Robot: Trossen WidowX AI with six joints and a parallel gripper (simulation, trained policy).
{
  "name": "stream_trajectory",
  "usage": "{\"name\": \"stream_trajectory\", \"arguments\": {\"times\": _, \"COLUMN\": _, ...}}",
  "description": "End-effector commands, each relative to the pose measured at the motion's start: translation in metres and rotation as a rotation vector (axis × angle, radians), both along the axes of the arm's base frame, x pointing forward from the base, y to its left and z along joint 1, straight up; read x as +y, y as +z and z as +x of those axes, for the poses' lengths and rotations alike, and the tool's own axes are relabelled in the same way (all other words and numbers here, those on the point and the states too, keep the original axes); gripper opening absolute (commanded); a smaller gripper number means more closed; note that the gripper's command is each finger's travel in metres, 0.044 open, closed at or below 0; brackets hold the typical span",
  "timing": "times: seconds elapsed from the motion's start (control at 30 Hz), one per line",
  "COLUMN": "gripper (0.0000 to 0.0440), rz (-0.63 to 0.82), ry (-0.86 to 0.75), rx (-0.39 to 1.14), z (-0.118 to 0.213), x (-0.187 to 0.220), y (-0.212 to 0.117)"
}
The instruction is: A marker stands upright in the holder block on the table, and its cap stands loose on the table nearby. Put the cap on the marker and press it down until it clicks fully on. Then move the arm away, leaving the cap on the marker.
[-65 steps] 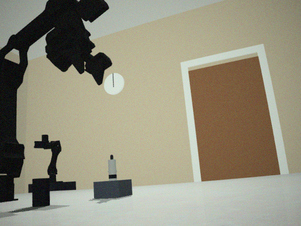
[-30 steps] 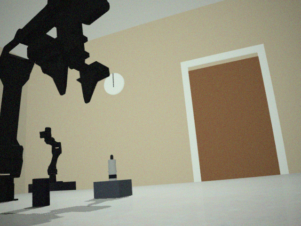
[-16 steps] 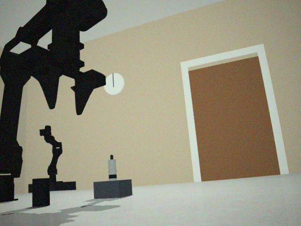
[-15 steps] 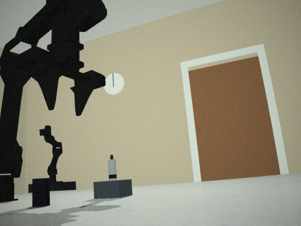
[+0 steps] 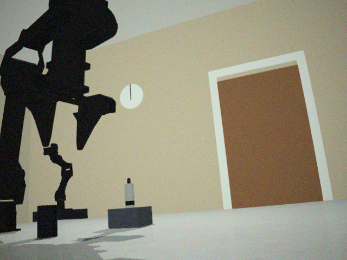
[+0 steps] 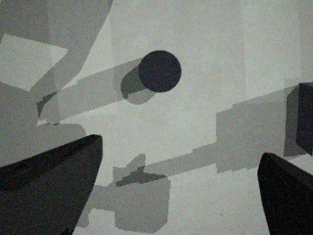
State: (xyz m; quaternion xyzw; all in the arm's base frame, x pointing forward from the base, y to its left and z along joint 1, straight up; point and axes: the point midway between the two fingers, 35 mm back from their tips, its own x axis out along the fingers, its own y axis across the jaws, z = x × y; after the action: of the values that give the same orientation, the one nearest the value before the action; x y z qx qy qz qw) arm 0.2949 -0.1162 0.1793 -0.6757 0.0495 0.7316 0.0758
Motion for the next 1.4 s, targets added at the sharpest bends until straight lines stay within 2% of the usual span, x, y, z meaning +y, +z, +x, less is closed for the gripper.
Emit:
{"name": "stream_trajectory", "arguments": {"times": 0.0, "gripper": 0.0318, "rz": 0.017, "ry": -0.002, "rx": 0.023, "z": -0.003, "x": -0.002, "y": -0.007}}
{"name": "stream_trajectory", "arguments": {"times": 0.73, "gripper": 0.0304, "rz": 0.086, "ry": -0.016, "rx": 0.116, "z": -0.016, "x": -0.012, "y": -0.058}}
{"name": "stream_trajectory", "arguments": {"times": 1.37, "gripper": 0.0268, "rz": 0.106, "ry": 0.053, "rx": 0.142, "z": -0.021, "x": -0.01, "y": -0.111}}
